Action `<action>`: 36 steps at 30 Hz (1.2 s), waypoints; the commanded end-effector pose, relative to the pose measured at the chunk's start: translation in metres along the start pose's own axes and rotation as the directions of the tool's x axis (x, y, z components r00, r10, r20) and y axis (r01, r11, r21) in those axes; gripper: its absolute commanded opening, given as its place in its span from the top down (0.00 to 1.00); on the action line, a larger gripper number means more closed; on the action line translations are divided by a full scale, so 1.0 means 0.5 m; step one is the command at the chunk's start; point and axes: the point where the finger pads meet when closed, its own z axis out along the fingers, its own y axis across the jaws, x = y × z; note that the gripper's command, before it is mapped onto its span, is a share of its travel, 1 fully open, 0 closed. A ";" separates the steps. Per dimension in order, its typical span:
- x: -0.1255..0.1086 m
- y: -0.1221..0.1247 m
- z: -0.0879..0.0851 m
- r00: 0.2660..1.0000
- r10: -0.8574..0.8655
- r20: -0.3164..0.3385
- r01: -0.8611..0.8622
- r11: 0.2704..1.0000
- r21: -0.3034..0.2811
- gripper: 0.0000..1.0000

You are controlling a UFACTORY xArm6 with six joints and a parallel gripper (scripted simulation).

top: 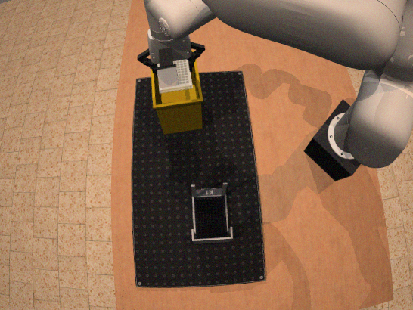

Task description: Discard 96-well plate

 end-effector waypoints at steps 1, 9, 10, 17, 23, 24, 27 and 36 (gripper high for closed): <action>-0.002 0.003 -0.002 1.000 -0.001 0.003 0.001 1.000 -0.003 1.00; -0.002 0.003 0.001 1.000 -0.001 0.003 0.001 1.000 -0.003 1.00; -0.002 0.003 0.001 1.000 -0.001 0.003 0.001 1.000 -0.003 1.00; -0.001 0.003 0.003 1.000 -0.001 0.003 0.001 1.000 -0.003 1.00; -0.001 0.003 0.005 1.000 -0.001 0.003 0.001 1.000 -0.003 1.00; -0.001 0.003 0.005 1.000 0.000 0.003 0.001 1.000 -0.003 1.00; -0.001 0.003 0.006 1.000 0.000 0.003 0.001 1.000 -0.003 1.00; -0.001 0.003 0.009 1.000 0.000 0.003 0.001 1.000 -0.003 1.00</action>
